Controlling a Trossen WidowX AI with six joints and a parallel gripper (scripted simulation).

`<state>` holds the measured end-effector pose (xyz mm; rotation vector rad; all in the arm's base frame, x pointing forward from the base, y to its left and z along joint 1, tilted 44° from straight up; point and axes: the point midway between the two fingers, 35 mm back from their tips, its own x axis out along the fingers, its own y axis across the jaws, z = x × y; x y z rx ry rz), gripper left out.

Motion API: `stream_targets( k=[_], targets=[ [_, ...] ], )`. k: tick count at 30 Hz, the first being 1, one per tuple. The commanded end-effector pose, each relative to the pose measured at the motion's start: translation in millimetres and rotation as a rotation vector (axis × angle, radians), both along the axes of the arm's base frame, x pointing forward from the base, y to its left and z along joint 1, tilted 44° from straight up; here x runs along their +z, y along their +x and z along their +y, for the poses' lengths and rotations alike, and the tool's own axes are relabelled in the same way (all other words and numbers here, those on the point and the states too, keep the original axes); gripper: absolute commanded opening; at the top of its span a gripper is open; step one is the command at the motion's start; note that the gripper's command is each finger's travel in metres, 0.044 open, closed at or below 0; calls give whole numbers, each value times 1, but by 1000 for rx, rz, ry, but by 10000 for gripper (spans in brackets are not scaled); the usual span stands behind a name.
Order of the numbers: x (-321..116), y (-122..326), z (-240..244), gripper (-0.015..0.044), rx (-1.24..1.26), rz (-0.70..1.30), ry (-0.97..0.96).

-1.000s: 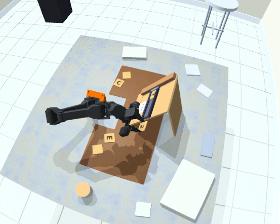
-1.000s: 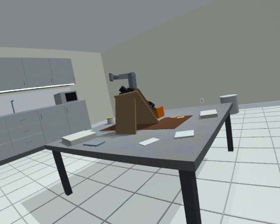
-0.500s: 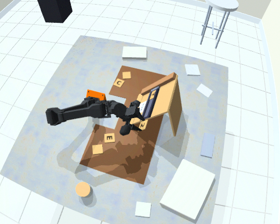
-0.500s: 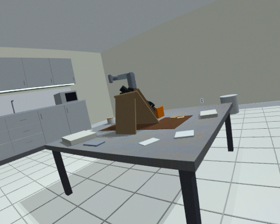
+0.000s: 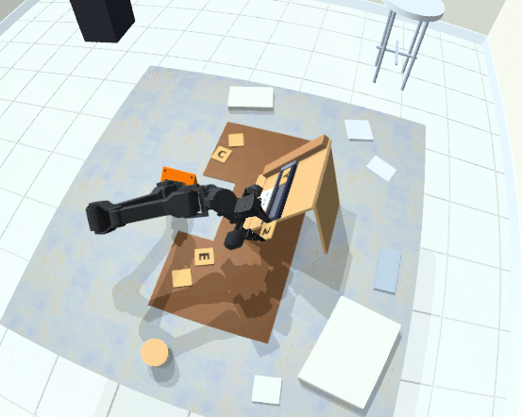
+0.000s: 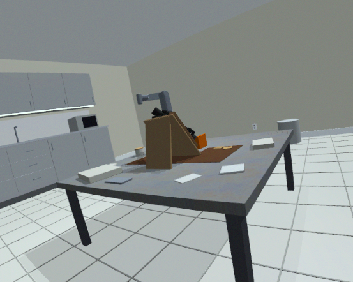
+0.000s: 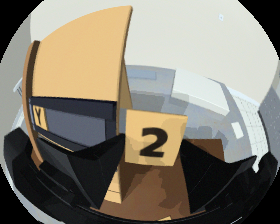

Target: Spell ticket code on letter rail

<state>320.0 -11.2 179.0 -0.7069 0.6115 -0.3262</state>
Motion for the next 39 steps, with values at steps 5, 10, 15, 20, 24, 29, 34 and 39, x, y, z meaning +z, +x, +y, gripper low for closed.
stream_targets(
  k=[5,10,15,20,24,29,34,39],
  targets=[
    [-3,0,3,0,-6,-3,2],
    [-5,0,4,0,-6,-3,3],
    [-7,1,6,0,-6,-3,3],
    [-9,1,8,0,-6,-3,3],
    [-10,1,9,0,-6,-3,3],
    [-12,1,11,0,-6,-3,3],
    [-13,2,13,0,-6,-3,3],
    [-15,2,15,0,-6,-3,3]
  ],
)
